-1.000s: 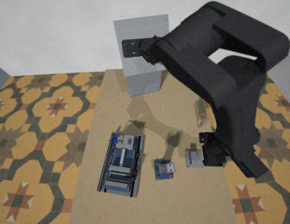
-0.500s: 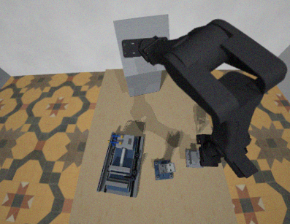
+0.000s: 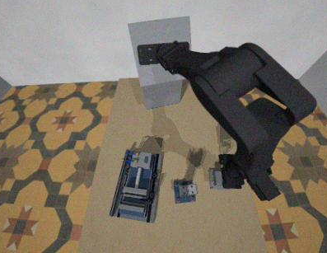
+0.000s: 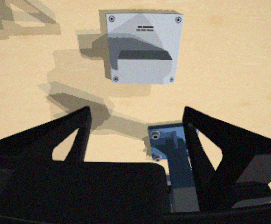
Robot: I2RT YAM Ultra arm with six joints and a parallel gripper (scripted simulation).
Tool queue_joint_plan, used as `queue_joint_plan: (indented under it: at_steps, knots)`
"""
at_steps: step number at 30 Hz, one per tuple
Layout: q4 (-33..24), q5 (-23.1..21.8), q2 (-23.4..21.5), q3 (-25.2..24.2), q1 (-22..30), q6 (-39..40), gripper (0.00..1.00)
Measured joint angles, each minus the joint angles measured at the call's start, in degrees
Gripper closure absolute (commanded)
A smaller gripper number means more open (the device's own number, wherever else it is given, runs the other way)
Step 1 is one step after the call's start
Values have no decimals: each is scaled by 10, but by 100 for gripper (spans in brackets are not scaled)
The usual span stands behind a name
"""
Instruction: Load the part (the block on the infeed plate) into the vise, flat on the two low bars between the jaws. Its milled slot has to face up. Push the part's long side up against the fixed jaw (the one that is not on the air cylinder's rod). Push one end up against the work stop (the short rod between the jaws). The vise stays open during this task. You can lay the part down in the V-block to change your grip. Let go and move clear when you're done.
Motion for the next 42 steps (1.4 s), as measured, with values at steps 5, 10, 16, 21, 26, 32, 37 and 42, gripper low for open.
queue_joint_plan:
  at_steps: [5, 10, 16, 21, 26, 32, 37, 42]
  knots:
    - [15, -5, 22, 13, -9, -4, 19]
    - [27, -10, 44, 23, -14, -8, 19]
    - [36, -16, 61, 33, -17, -11, 19]
    - [46, -19, 80, 46, -25, -14, 19]
    - [54, -24, 99, 57, -28, -17, 19]
    - [58, -27, 114, 66, -30, -19, 19]
    - [64, -30, 127, 78, -36, -21, 19]
    - [67, -33, 141, 88, -37, -23, 19]
